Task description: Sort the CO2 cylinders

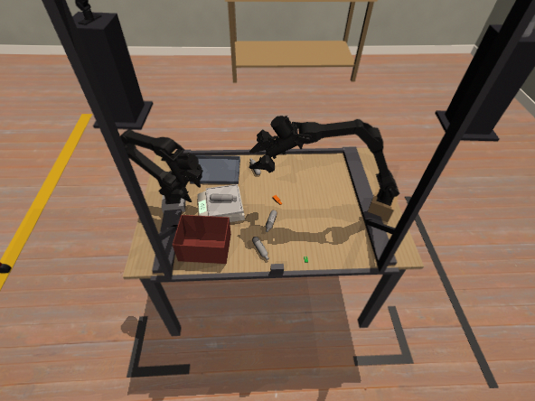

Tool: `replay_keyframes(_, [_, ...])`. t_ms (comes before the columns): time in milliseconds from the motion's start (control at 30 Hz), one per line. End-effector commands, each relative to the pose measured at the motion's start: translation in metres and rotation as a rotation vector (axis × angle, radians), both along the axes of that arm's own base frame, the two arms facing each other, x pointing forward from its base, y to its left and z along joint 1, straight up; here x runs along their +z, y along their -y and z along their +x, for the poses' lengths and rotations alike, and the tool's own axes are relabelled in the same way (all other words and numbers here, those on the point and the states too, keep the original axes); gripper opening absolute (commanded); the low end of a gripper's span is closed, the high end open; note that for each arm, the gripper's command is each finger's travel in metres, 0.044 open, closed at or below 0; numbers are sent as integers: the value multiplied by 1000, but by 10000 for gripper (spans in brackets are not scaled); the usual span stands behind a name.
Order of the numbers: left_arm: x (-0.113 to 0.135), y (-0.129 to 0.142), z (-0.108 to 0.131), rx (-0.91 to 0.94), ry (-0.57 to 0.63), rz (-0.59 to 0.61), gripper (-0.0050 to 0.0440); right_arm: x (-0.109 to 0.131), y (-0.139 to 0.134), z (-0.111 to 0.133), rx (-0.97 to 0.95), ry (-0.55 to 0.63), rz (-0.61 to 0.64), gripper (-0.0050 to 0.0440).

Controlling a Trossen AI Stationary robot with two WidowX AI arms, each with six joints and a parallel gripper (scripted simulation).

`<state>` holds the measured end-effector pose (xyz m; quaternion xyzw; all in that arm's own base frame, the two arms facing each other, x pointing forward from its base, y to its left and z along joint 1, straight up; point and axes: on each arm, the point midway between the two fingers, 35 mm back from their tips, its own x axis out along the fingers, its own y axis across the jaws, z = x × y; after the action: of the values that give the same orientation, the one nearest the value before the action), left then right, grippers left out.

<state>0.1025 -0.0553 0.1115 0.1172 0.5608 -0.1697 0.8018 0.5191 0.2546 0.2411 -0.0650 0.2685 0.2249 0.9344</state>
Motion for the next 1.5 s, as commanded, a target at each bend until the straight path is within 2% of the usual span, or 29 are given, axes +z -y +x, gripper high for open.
replay_keyframes(0, [2,0,1,1,7,-2,416,17,0,-2,0,31,16,440])
replay_keyframes(233, [12,4,14,29,-18,8,255,23,10,-14,-6,35,18,440])
replay_keyframes(467, [22,9,54,112,-112,44,255,23,36,-55,-12,33,17,440])
replay_keyframes(533, [22,9,54,112,-112,44,255,23,36,-55,-12,33,17,440])
replay_keyframes(600, [22,10,69,139,-143,54,255,20,44,-68,-15,32,15,440])
replay_keyframes(833, [9,6,124,231,-252,77,255,7,70,-112,-24,30,14,440])
replay_keyframes(933, [1,2,141,258,-285,81,255,2,77,-124,-26,29,13,440])
replay_keyframes(1200, [-9,-2,154,281,-321,86,255,-3,79,-130,-27,24,11,440])
replay_keyframes(1333, [-10,-1,156,281,-320,86,255,3,78,-128,-27,35,16,440])
replay_keyframes(1467, [-21,-2,151,281,-341,95,255,-2,77,-127,-28,23,11,440])
